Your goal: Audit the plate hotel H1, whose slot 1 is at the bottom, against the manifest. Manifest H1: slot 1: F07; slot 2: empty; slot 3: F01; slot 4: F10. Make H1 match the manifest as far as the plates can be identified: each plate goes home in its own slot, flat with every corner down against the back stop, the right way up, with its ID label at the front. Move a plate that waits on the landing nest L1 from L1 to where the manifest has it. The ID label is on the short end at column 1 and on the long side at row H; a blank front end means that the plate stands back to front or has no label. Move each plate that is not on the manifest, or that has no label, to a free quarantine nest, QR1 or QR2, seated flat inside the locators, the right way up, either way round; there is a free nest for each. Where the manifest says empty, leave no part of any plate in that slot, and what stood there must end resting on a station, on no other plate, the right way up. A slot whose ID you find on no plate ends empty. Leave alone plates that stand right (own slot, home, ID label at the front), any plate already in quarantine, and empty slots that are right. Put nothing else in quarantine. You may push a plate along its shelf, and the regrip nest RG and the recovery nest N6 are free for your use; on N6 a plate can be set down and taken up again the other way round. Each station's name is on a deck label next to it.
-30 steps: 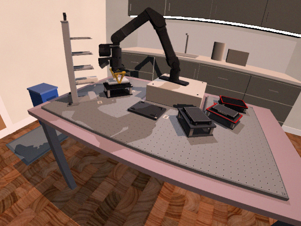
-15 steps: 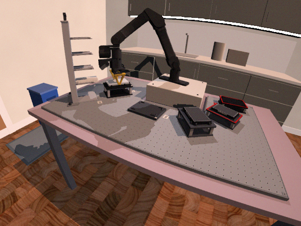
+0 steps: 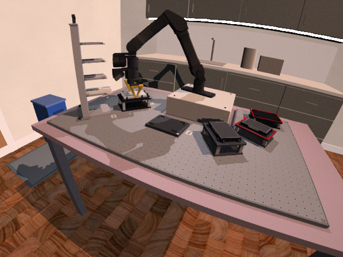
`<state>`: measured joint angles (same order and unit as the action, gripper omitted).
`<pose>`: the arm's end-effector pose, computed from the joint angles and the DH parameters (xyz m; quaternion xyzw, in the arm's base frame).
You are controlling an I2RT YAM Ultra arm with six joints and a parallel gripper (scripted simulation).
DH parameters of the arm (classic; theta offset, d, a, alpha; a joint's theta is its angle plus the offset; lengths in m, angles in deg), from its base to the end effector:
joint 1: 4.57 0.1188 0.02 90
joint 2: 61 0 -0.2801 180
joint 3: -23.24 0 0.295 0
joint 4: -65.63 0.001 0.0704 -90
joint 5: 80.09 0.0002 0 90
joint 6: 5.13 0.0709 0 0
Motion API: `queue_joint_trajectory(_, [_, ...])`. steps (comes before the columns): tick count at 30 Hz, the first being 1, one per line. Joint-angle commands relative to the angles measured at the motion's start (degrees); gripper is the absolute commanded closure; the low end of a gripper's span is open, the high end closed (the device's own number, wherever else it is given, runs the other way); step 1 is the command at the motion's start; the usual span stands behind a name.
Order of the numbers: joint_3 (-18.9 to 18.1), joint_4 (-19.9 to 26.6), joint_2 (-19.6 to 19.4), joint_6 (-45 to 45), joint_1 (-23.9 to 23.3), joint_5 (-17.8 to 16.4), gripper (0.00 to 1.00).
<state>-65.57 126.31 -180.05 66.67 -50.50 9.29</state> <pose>0.2853 -0.2922 0.0738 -0.2397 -0.9708 -0.0088 0.0039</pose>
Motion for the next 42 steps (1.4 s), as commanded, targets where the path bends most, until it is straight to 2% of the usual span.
queue_joint_trajectory(1, [-0.23, -0.54, 0.41, 0.13, 0.02, -0.04, 0.00])
queue_joint_trajectory(13, [-0.22, -0.55, 0.41, 0.13, 0.02, -0.04, 0.00])
queue_joint_trajectory(25, [-4.80, 7.54, 3.92, 0.06, -0.05, -0.04, 0.00])
queue_joint_trajectory(27, [-4.80, 7.54, 3.92, 0.06, -0.05, -0.04, 0.00])
queue_joint_trajectory(36, [-9.08, 13.62, 5.72, 0.01, -0.10, -0.04, 0.00])
queue_joint_trajectory(42, [-9.08, 13.62, 5.72, 0.01, -0.10, -0.04, 0.00])
